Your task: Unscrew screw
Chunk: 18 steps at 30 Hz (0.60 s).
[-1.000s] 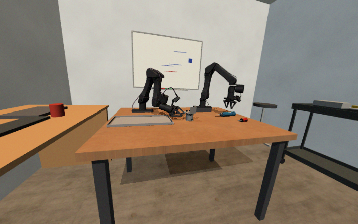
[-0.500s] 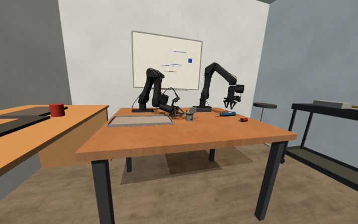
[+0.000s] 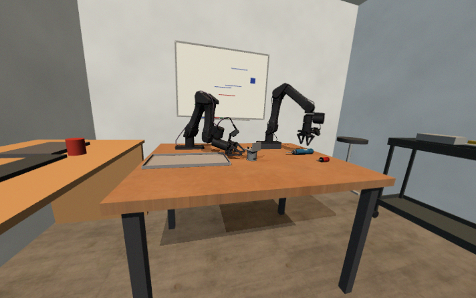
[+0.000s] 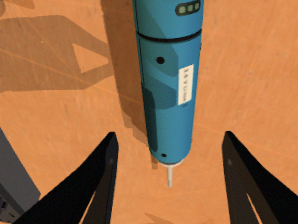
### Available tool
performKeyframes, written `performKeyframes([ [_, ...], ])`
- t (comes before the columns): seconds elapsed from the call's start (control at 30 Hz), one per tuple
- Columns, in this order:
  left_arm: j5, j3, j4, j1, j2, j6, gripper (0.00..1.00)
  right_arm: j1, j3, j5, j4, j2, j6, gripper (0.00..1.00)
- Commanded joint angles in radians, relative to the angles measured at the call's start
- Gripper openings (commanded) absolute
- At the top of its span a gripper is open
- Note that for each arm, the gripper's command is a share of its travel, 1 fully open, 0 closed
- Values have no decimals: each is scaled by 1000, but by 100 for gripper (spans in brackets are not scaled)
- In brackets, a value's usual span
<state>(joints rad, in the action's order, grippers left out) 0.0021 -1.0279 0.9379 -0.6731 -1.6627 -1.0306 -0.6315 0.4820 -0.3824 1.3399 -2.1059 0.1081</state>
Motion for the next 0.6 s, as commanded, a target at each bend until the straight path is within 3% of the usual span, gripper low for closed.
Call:
performKeyframes([
  [0.0,0,-30,-18,10,31,-6,65,10,26,4,-16,-17,-6,86],
  [0.57,0,-30,-18,10,31,-6,65,-21,83,25,-35,-53,-13,86],
])
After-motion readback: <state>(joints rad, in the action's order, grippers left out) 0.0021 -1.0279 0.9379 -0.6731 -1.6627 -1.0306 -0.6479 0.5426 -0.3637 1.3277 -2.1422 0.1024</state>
